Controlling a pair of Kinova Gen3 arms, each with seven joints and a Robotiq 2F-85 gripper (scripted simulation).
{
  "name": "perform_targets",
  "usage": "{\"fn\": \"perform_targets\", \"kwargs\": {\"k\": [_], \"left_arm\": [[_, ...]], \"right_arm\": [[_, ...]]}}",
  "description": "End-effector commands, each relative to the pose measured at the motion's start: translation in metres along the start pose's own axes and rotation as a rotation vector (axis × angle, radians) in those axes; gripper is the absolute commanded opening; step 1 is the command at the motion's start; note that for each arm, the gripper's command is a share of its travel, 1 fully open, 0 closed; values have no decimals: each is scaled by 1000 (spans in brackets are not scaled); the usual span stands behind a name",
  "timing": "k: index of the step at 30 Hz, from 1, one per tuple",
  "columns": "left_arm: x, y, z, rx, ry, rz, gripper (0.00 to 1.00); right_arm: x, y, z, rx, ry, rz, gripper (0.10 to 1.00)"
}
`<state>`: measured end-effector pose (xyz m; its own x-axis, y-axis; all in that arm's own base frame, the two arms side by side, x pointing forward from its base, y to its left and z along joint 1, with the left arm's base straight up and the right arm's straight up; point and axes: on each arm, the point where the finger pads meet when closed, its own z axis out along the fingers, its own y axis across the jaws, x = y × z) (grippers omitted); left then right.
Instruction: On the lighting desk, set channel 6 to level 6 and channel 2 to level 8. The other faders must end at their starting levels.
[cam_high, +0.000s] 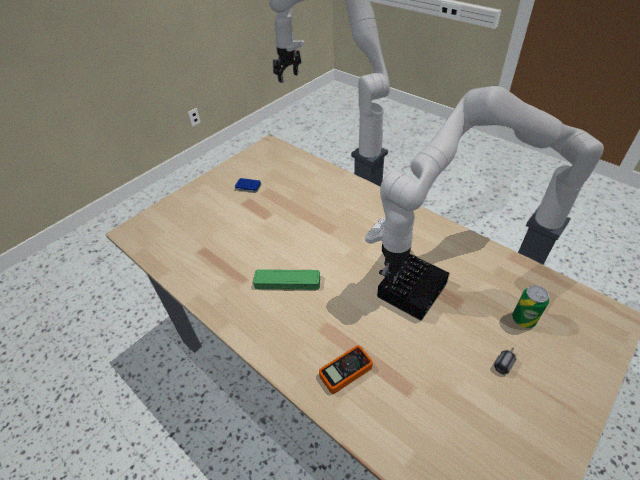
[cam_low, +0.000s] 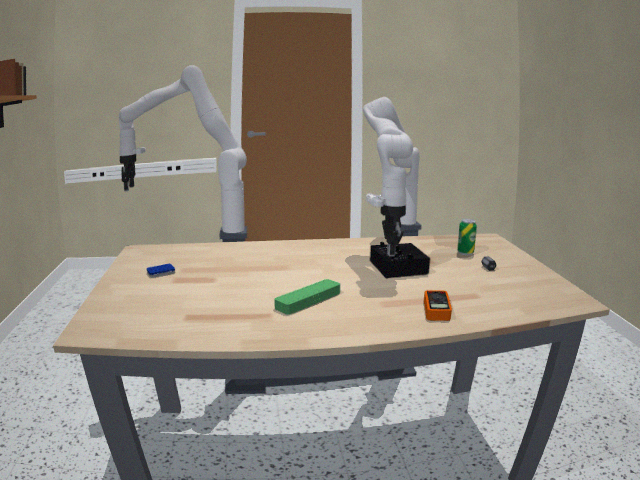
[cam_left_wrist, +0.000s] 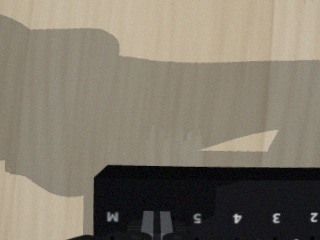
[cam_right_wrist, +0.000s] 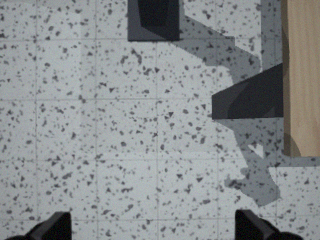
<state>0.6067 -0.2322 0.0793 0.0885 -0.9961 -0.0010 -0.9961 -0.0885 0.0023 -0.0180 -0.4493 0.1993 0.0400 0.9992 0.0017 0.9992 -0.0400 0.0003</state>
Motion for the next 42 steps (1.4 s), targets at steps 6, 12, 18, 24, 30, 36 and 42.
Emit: {"fn": "perform_targets", "kwargs": {"k": [6,12,18,24,30,36,42], "left_arm": [[-3,-1,-1,2,1,0,99],[-7,-1,-1,2,1,0,99],[-10,-1,-1,2,1,0,99],[-12,-1,-1,2,1,0,99],[-15,-1,-1,2,1,0,99],[-18,-1,-1,2,1,0,99],[-19,-1,-1,2,1,0,99]], "right_arm": [[0,0,-1,0,-2,0,1000],[0,0,-1,0,-2,0,1000],[0,0,-1,0,-2,0,1000],[0,0,-1,0,-2,0,1000],[0,0,-1,0,-2,0,1000],[0,0,-1,0,-2,0,1000],[0,0,-1,0,-2,0,1000]]}}
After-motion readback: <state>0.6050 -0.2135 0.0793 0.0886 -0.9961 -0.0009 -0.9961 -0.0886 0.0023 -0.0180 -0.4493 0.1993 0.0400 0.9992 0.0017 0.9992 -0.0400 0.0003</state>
